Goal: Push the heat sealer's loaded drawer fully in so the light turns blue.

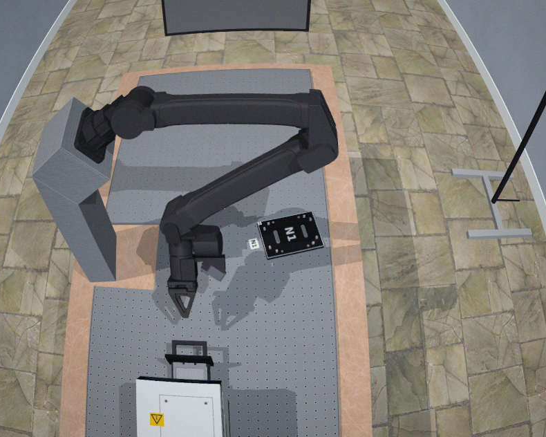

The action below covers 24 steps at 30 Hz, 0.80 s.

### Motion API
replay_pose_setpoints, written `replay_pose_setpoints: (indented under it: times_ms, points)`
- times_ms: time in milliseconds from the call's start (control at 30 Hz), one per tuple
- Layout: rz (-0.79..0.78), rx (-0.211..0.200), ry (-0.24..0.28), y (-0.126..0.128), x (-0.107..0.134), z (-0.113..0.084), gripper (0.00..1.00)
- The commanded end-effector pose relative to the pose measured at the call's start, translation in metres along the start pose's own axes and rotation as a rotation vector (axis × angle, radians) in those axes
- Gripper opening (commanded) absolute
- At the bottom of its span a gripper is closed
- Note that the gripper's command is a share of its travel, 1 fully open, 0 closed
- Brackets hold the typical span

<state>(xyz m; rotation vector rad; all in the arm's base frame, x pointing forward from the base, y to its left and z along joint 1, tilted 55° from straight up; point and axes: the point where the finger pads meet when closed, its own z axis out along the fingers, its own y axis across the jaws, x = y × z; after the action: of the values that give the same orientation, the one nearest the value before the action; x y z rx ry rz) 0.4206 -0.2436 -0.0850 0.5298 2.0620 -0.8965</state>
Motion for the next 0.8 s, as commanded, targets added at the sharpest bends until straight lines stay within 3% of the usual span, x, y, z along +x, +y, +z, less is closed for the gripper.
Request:
replay_pose_setpoints:
  times_ms: [0, 67, 167, 233, 767]
  points:
    - [0.011, 0.002, 0.014, -0.004, 0.007, -0.004, 0.30]
    - [0.021, -0.008, 0.000, 0.006, 0.001, 0.000, 0.30]
    - [0.011, 0.002, 0.014, -0.004, 0.007, -0.004, 0.30]
    - [0.027, 0.009, 0.015, -0.003, 0.007, 0.006, 0.30]
    - [0.010, 0.003, 0.016, -0.001, 0.007, 0.014, 0.30]
